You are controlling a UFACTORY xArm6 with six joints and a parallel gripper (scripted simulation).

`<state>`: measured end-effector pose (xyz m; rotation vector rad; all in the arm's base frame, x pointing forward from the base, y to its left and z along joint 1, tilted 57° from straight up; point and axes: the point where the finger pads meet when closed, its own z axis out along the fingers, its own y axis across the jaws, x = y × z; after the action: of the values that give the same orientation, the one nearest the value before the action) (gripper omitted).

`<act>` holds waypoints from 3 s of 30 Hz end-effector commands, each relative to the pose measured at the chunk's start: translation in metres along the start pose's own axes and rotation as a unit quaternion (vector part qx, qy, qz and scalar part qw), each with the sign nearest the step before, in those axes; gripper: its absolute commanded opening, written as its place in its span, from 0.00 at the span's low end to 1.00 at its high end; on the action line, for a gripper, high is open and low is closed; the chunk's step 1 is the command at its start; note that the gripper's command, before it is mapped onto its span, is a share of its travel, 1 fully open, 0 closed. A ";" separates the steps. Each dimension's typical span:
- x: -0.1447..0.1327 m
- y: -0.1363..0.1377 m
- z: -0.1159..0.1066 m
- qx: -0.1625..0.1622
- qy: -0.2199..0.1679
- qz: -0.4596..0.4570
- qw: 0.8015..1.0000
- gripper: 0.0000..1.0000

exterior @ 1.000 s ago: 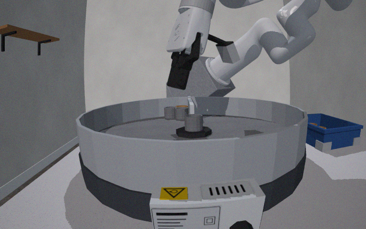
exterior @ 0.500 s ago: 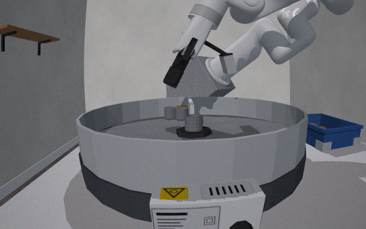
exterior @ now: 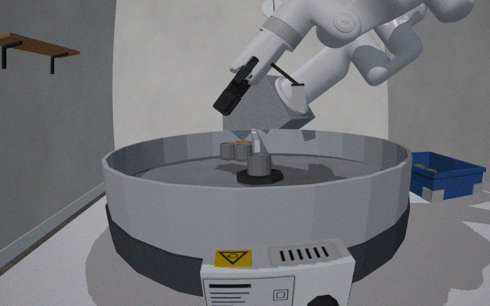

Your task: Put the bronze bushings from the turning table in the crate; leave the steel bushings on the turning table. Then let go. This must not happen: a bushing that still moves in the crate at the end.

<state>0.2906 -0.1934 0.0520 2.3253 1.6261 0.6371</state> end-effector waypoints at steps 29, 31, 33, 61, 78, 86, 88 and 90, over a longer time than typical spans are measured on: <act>-0.002 -0.004 0.001 0.011 -0.012 0.018 1.000 0.11; -0.002 -0.004 0.001 0.011 -0.012 0.018 1.000 0.11; -0.002 -0.004 0.001 0.011 -0.012 0.018 1.000 0.11; 0.015 -0.003 0.022 0.011 -0.012 0.018 1.000 0.11; 0.028 -0.003 0.039 0.011 -0.012 0.018 1.000 0.11; 0.029 -0.003 0.040 0.011 -0.012 0.018 1.000 0.11; 0.029 -0.003 0.040 0.011 -0.012 0.018 1.000 0.11; 0.029 -0.003 0.040 0.011 -0.012 0.018 1.000 0.11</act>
<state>0.3149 -0.1625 0.0218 2.3743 1.5936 0.5987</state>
